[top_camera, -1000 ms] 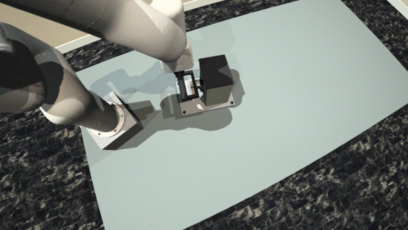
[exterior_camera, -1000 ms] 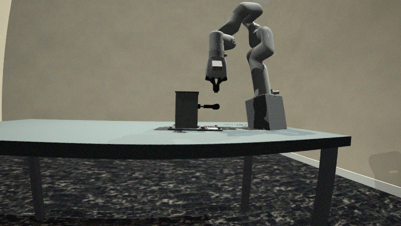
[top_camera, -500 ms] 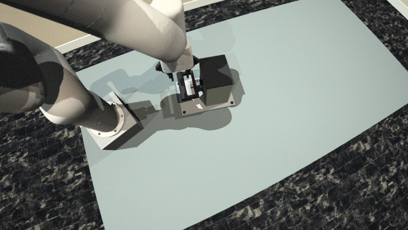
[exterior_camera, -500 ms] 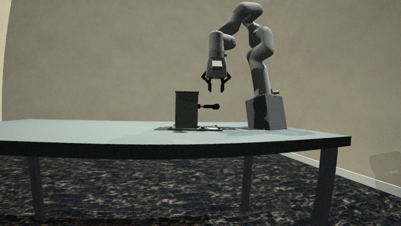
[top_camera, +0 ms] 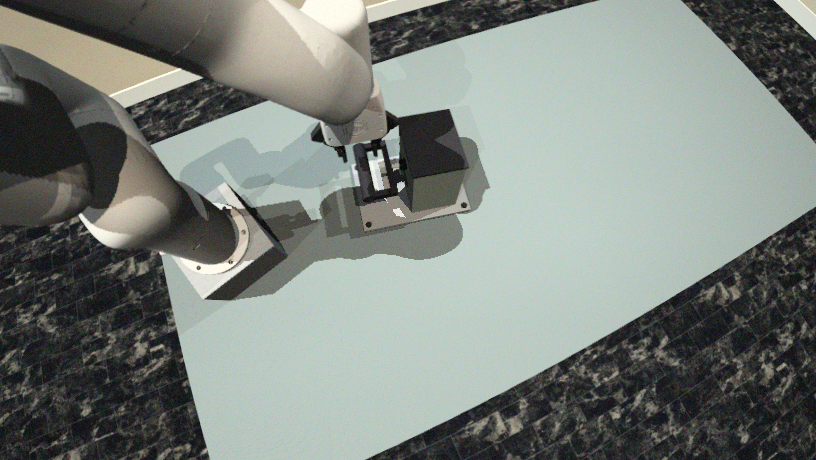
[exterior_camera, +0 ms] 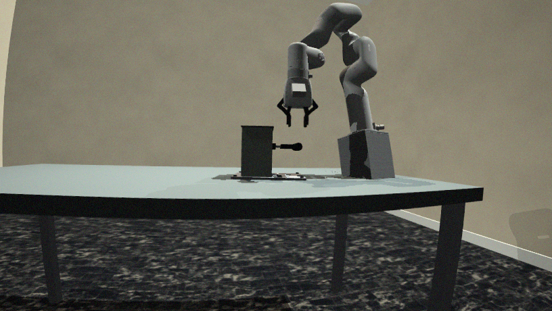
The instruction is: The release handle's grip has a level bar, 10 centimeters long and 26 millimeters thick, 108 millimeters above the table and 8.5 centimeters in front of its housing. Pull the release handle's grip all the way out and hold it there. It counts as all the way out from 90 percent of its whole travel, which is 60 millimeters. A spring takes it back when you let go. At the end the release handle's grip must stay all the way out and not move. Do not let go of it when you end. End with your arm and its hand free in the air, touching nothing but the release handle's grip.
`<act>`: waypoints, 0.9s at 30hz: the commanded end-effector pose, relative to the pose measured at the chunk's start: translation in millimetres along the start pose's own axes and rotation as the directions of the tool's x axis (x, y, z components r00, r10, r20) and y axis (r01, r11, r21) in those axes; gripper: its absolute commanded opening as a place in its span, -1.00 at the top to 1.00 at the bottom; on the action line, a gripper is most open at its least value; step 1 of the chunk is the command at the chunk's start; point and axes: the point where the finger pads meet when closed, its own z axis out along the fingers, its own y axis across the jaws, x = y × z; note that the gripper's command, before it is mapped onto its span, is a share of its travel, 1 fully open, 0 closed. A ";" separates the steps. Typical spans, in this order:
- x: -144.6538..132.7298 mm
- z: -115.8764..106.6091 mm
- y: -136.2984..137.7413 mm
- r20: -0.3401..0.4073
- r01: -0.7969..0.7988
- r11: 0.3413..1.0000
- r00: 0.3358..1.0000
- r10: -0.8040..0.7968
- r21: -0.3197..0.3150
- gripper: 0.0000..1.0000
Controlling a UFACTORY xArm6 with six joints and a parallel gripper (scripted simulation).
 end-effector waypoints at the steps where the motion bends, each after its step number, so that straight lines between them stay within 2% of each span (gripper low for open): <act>1: 0.5 -0.9 1.2 -0.002 0.000 1.000 1.000 0.000 -0.003 -0.09; 27: 0.5 6.1 1.3 0.000 -0.001 1.000 1.000 0.001 -0.004 -0.09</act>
